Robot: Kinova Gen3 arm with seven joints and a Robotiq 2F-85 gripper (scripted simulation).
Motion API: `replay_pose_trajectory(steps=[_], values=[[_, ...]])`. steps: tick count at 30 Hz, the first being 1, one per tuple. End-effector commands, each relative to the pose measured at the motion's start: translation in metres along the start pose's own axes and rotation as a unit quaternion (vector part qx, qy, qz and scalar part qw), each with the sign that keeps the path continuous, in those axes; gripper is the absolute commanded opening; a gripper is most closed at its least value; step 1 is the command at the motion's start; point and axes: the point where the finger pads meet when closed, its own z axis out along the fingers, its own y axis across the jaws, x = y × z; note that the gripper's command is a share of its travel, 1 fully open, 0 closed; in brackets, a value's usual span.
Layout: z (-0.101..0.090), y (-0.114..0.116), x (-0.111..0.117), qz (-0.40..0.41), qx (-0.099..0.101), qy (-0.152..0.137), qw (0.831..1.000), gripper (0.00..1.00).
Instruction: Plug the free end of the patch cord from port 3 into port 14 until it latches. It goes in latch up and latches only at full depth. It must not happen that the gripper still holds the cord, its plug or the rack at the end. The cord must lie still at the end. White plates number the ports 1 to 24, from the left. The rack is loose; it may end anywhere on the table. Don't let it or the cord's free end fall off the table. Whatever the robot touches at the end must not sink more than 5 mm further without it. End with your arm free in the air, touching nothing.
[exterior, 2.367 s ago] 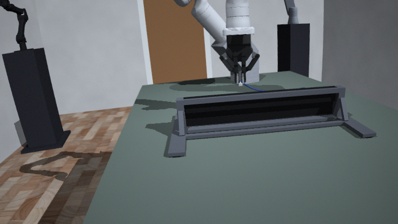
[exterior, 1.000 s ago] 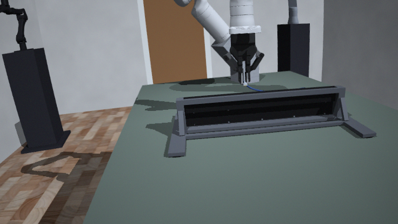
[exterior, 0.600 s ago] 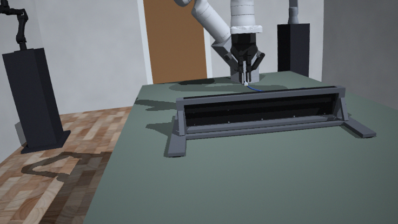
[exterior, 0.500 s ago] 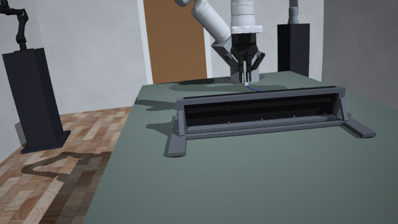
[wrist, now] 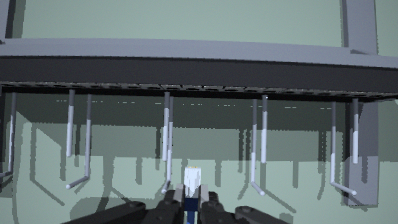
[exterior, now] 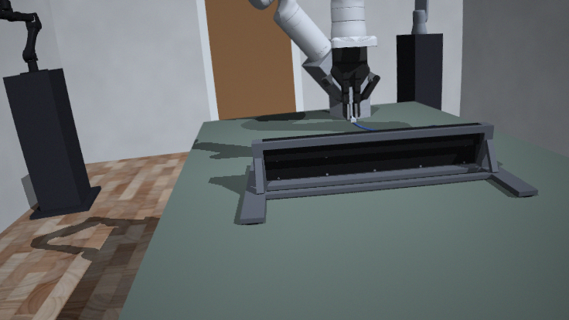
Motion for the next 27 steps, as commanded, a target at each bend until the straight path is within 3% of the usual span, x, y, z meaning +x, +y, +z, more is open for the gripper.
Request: replay_pose_trajectory(steps=[1, 27], values=[[-0.0009, -0.0010, 0.0008, -0.001, 0.001, 0.001, 1.000, 0.00], [-0.0012, -0.0024, 0.0022, -0.007, 0.001, 0.001, 1.000, 0.00]])
